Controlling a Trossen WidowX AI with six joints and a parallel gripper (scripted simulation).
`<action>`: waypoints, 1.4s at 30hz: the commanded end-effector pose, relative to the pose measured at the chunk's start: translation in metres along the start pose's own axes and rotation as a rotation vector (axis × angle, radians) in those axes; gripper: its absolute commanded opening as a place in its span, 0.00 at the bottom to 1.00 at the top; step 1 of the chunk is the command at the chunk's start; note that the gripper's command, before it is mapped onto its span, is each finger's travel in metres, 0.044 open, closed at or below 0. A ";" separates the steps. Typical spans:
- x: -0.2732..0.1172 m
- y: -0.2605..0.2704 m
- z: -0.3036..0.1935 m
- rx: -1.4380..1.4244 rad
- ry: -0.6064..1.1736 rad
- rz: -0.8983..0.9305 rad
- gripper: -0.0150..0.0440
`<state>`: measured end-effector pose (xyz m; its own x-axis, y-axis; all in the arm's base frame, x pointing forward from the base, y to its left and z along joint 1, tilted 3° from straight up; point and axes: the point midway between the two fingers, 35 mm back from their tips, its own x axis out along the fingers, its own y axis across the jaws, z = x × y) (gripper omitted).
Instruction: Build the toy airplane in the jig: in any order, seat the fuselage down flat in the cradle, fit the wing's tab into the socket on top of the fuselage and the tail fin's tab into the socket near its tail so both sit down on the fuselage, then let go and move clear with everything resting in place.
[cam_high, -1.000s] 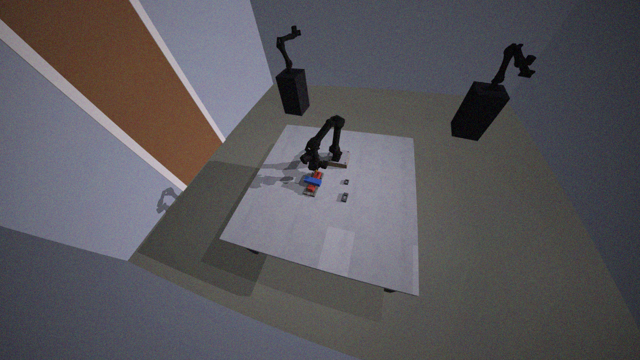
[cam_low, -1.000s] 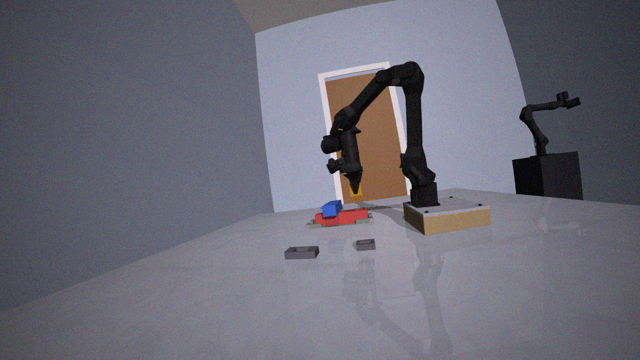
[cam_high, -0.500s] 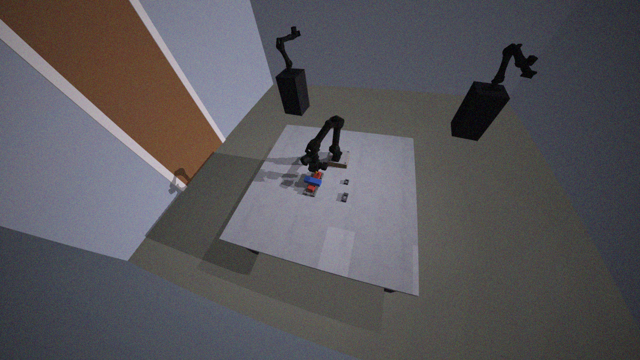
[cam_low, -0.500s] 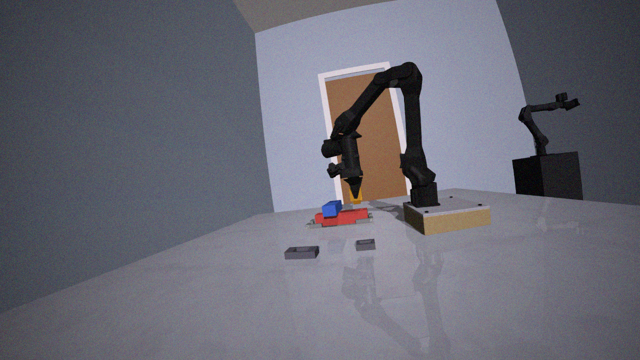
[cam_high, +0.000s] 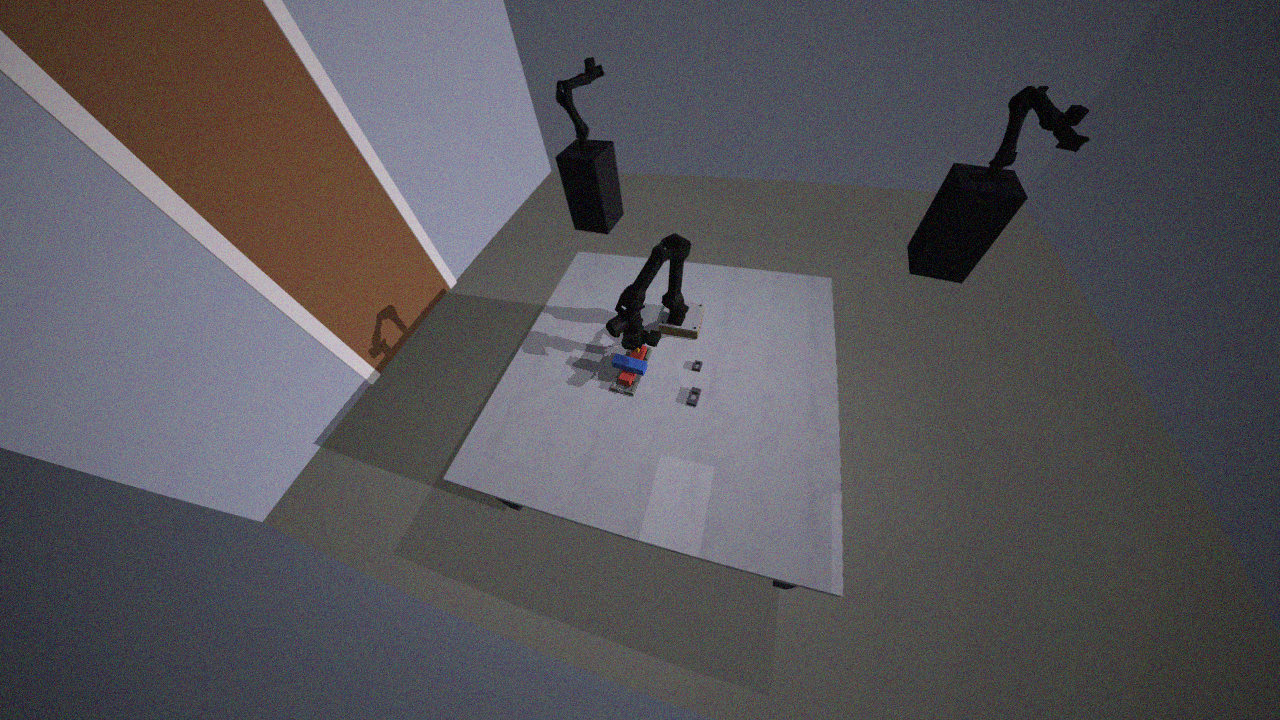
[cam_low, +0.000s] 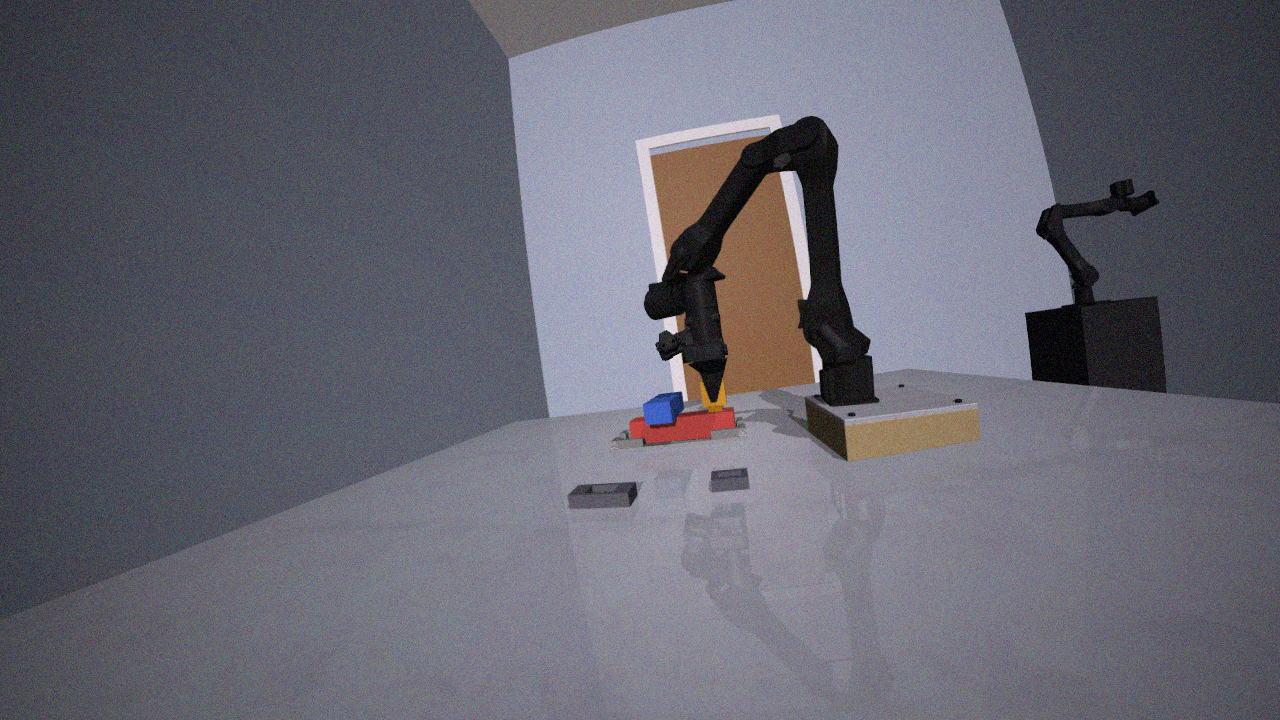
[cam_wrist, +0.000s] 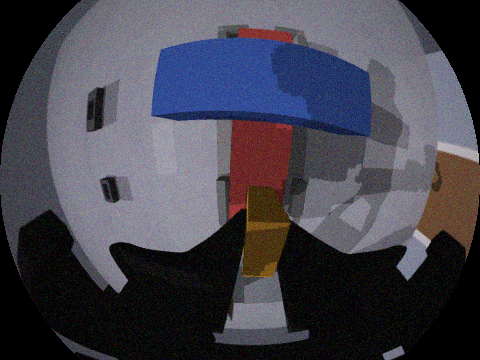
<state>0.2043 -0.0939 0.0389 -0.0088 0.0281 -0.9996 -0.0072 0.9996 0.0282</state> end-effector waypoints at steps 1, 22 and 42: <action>0.004 0.001 -0.002 -0.003 0.007 0.001 0.36; 0.002 0.000 -0.001 0.000 0.002 0.000 0.57; -0.090 -0.001 0.003 -0.003 0.007 0.000 0.69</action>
<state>0.2092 -0.0976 0.1242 0.0027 0.0222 -0.9997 -0.0049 0.9997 0.0222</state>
